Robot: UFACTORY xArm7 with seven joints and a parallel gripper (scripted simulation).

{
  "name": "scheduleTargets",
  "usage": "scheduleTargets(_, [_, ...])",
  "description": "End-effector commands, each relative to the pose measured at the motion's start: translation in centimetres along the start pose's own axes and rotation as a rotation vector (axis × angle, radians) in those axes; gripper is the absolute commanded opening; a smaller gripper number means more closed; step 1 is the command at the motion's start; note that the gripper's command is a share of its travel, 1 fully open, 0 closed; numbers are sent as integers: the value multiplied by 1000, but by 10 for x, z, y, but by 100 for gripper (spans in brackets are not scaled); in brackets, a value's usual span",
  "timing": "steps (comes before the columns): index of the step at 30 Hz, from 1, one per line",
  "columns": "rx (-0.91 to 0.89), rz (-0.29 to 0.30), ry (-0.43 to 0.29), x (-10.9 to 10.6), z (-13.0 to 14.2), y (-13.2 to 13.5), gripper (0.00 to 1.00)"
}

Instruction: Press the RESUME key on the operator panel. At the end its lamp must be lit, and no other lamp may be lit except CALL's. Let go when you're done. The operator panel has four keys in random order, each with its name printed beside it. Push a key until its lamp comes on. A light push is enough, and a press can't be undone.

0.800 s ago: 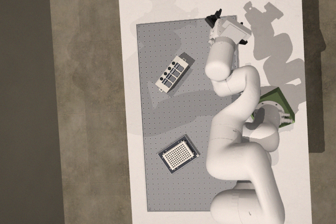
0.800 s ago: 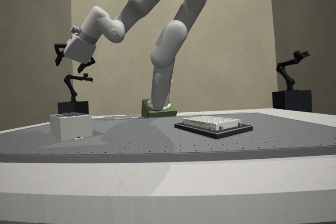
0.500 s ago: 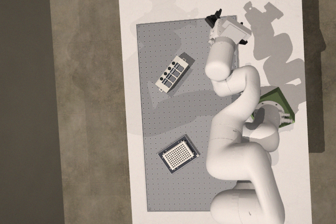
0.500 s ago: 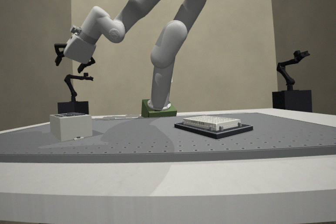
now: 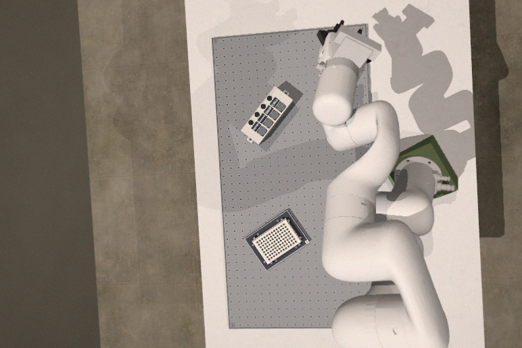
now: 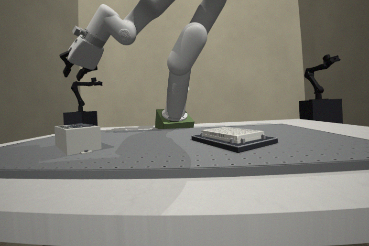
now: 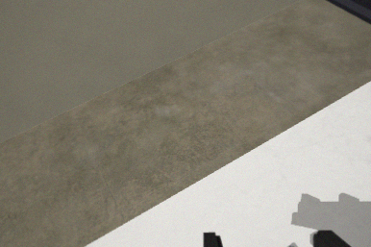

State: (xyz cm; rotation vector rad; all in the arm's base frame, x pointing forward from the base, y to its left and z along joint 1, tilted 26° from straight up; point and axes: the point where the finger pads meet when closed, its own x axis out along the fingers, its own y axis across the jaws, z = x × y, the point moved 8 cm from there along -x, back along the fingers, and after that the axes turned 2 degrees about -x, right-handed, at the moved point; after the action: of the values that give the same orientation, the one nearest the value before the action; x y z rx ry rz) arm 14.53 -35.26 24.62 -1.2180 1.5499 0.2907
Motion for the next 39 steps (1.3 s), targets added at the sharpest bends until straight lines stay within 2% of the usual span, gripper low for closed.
scheduleTargets(1, [-84, -15, -55, -4, 8, -12, 0])
scheduleTargets(7, [-216, -33, -129, -8, 24, -27, 0])
scheduleTargets(10, [-216, -33, -129, -8, 25, -28, 0])
scheduleTargets(18, [-380, -63, -225, -15, 48, -44, 0])
scheduleTargets(25, [-549, -104, -323, -21, 69, -58, 0])
scheduleTargets(27, [-549, -104, -323, -21, 69, -58, 0])
scheduleTargets(30, [-632, -128, -373, -24, 79, -63, 0])
scheduleTargets(32, [-635, -129, -375, -26, 85, -66, 0])
scheduleTargets(39, [-776, -175, -458, -33, 105, -75, 0])
